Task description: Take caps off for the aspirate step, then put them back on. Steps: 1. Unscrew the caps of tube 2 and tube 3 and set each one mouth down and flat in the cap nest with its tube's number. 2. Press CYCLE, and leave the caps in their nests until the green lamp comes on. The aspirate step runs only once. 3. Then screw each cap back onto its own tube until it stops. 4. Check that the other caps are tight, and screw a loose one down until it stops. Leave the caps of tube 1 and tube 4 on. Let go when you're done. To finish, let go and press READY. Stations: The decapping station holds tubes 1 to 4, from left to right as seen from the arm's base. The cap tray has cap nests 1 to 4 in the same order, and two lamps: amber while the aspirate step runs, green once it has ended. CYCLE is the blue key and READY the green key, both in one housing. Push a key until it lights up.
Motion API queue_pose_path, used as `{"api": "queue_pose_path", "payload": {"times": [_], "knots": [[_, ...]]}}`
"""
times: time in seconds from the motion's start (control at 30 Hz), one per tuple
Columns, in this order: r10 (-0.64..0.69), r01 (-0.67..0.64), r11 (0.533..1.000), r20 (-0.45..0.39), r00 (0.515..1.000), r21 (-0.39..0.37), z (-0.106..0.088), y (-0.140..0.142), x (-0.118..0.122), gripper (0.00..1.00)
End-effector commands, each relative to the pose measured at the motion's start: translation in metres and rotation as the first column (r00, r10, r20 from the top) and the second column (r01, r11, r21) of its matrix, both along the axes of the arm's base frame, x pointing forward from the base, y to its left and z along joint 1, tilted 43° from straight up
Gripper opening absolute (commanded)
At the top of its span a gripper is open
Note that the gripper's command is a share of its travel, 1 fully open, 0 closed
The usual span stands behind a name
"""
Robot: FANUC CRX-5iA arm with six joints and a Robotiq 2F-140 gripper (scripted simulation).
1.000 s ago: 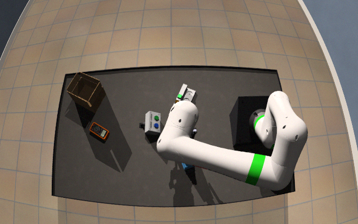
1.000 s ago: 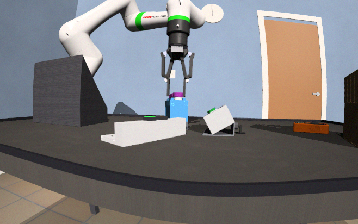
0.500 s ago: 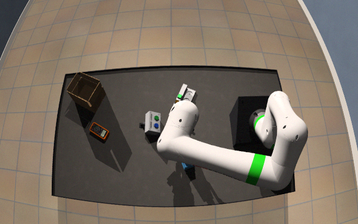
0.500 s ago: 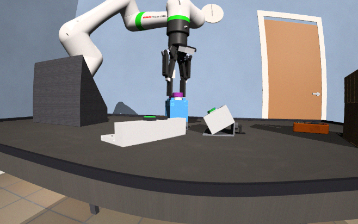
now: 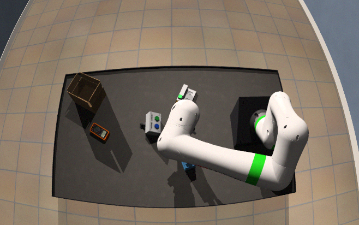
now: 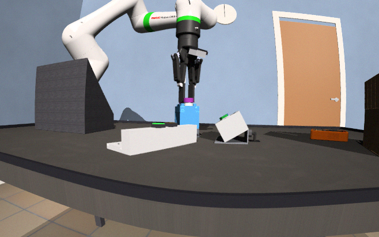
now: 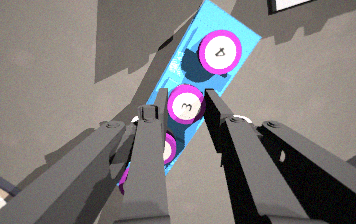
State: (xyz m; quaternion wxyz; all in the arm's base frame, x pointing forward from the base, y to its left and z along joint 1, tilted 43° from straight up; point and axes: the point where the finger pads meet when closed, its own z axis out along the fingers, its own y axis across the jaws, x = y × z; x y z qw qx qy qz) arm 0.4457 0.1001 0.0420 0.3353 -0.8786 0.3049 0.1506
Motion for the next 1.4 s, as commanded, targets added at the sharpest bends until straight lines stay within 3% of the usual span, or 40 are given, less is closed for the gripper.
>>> {"api": "queue_pose_path", "payload": {"times": [0.0, 0.07, 0.23, 0.37, 0.53, 0.6, 0.83, 1.03, 1.07, 1.37], "knots": [[-0.001, 0.001, 1.0, 0.001, 1.0, -0.001, 0.0004, -0.0007, 0.0005, 0.3], [-0.001, 0.001, 1.0, 0.001, 1.0, -0.001, 0.0004, -0.0007, 0.0005, 0.3], [-0.183, 0.18, 0.983, -0.166, 0.969, -0.031, 0.0003, -0.0007, 0.0005, 0.3], [-0.322, 0.314, 0.946, -0.29, 0.901, -0.076, 0.0004, -0.0007, 0.0006, 0.3], [-0.481, 0.461, 0.873, -0.427, 0.766, -0.156, 0.0003, -0.0007, 0.0005, 0.3], [-0.481, 0.461, 0.873, -0.427, 0.766, -0.156, 0.0003, -0.0007, 0.0005, 0.3], [-0.653, 0.612, 0.731, -0.567, 0.502, -0.3, 0.0, -0.0004, 0.0005, 0.3], [-0.653, 0.612, 0.731, -0.567, 0.502, -0.3, -0.0001, -0.0003, 0.0005, 0.3], [-0.653, 0.612, 0.731, -0.567, 0.502, -0.3, -0.0004, -0.0001, 0.0005, 0.41], [-0.653, 0.612, 0.731, -0.566, 0.502, -0.3, -0.0003, -0.0001, 0.0005, 0.41]]}}
